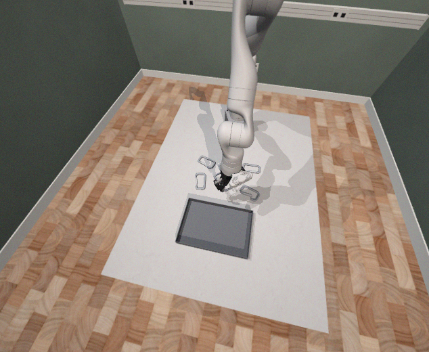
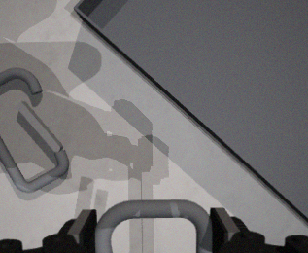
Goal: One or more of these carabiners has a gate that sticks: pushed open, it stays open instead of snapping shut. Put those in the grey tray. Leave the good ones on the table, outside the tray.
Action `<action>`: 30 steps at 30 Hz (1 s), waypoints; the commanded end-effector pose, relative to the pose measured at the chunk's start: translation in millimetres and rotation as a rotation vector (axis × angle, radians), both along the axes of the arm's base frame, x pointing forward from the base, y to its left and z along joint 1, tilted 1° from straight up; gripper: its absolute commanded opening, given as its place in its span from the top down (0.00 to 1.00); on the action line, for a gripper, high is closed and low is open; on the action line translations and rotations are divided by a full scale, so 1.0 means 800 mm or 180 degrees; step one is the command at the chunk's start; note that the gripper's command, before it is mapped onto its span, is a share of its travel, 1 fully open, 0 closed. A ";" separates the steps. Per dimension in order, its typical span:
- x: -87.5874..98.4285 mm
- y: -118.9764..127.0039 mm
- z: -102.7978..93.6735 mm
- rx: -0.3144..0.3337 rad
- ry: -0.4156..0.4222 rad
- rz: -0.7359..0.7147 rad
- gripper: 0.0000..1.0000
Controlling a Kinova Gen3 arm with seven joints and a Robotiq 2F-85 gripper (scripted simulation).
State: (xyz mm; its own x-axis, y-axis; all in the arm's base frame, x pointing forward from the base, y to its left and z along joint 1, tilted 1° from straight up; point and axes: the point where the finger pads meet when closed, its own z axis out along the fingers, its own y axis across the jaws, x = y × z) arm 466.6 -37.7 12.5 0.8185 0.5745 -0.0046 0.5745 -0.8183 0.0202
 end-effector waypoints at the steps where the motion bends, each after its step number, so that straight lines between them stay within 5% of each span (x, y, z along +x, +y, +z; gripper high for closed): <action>1: 0.079 -0.040 -0.002 -0.0003 0.0011 0.0000 1.00; 13: 0.089 -0.045 -0.002 -0.0003 0.0011 0.0000 1.00; 14: 0.170 -0.080 0.002 -0.0004 -0.0034 -0.0014 1.00; 19: 0.203 -0.096 0.001 -0.0004 -0.0034 -0.0014 1.00; 30: 0.203 -0.096 0.001 -0.0004 -0.0034 -0.0014 1.00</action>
State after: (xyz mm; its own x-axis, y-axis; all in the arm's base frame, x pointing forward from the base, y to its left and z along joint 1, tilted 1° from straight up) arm 629.7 -112.7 18.5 0.8233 0.5676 0.0110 0.5669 -0.8230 0.0350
